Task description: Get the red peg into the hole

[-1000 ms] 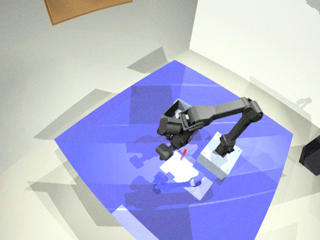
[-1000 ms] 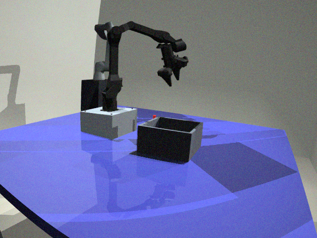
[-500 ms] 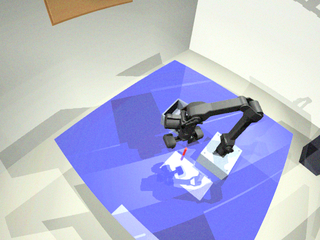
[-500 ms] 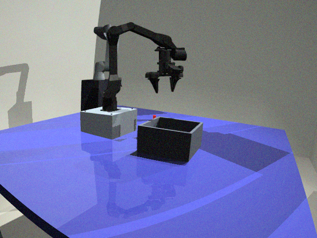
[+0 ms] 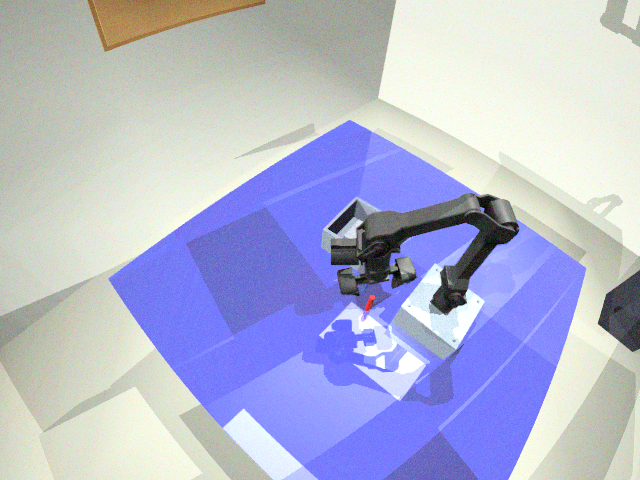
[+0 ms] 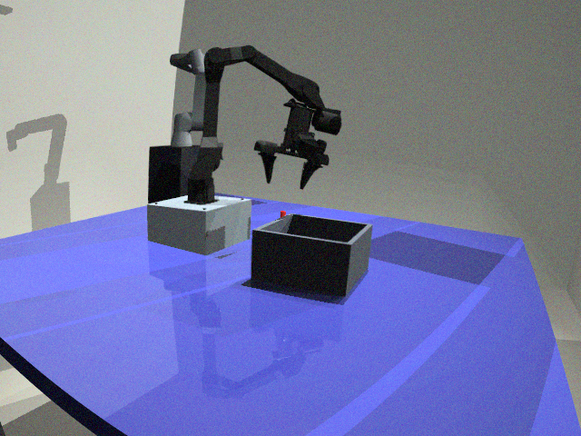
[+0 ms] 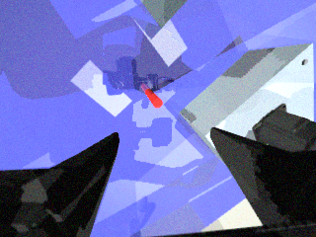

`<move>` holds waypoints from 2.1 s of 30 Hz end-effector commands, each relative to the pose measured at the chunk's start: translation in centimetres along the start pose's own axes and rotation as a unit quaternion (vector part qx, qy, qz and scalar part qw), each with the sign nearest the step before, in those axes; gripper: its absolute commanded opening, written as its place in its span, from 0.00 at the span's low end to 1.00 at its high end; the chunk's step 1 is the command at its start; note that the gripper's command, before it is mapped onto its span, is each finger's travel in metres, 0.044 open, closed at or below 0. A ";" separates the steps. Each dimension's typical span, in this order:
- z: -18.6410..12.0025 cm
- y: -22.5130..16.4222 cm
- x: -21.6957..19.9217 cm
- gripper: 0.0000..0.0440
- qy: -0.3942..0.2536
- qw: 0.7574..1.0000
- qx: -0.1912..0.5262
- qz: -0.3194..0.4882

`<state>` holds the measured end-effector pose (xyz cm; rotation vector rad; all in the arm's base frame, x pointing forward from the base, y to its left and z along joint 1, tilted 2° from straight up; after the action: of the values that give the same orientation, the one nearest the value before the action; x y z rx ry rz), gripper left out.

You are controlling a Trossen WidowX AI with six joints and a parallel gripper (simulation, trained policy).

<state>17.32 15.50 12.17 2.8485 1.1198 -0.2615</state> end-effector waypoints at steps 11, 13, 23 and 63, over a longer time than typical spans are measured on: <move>3.8 0.5 0.1 1.00 -0.034 0.999 -0.009 0.030; 4.5 0.5 0.2 1.00 -0.035 0.999 -0.011 0.033; 8.5 0.7 0.8 1.00 -0.025 0.999 -0.021 0.041; 7.7 3.2 2.2 0.00 -0.036 0.996 -0.071 0.039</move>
<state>19.65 13.66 3.52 2.7336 0.9669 -0.2860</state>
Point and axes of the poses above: the point midway between the two fingers, 35 mm back from their tips, its own z axis out along the fingers, its own x axis across the jaws, y = z × x, the point moved 5 cm from there along -z, back along the fingers, and after that the axes turned 11 degrees about z, right-handed, at the moved point
